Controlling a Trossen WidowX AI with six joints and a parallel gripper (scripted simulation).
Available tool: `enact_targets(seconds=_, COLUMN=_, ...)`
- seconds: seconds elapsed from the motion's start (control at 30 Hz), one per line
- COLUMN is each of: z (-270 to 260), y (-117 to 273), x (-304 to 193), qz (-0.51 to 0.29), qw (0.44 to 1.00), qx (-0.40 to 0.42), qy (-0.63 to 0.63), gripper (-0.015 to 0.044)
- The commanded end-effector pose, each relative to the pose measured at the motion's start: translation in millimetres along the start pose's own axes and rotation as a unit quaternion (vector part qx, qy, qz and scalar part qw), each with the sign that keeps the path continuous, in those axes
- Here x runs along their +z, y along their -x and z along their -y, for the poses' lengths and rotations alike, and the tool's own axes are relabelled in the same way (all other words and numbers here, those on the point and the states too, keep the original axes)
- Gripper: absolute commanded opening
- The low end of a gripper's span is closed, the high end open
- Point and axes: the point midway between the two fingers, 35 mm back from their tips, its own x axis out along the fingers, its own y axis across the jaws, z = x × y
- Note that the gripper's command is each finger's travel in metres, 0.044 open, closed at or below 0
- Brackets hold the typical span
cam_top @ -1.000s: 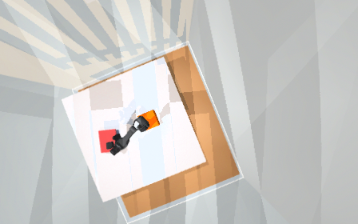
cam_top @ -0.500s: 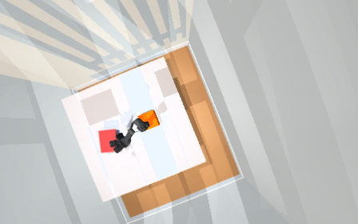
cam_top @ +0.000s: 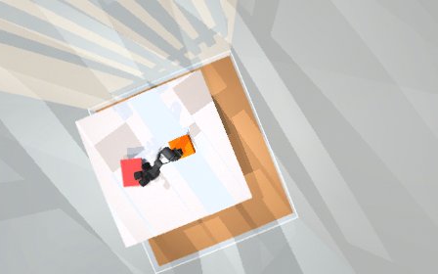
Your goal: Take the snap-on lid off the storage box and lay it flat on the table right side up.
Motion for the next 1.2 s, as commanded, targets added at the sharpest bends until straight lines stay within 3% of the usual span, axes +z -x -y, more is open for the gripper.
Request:
enact_targets(seconds=0.0, z=2.3, y=-8.5, x=-0.7, qz=-0.001, qw=1.000, qx=-0.004, qy=0.004, gripper=0.0235)
enact_targets(seconds=1.1, z=4.0, y=-59.4, x=1.8, qz=0.000, qw=1.000, qx=-0.002, qy=0.004, gripper=0.0235)
enact_targets(seconds=1.17, z=4.0, y=-59.4, x=1.8, qz=0.000, qw=1.000, qx=-0.002, qy=0.004, gripper=0.0183)
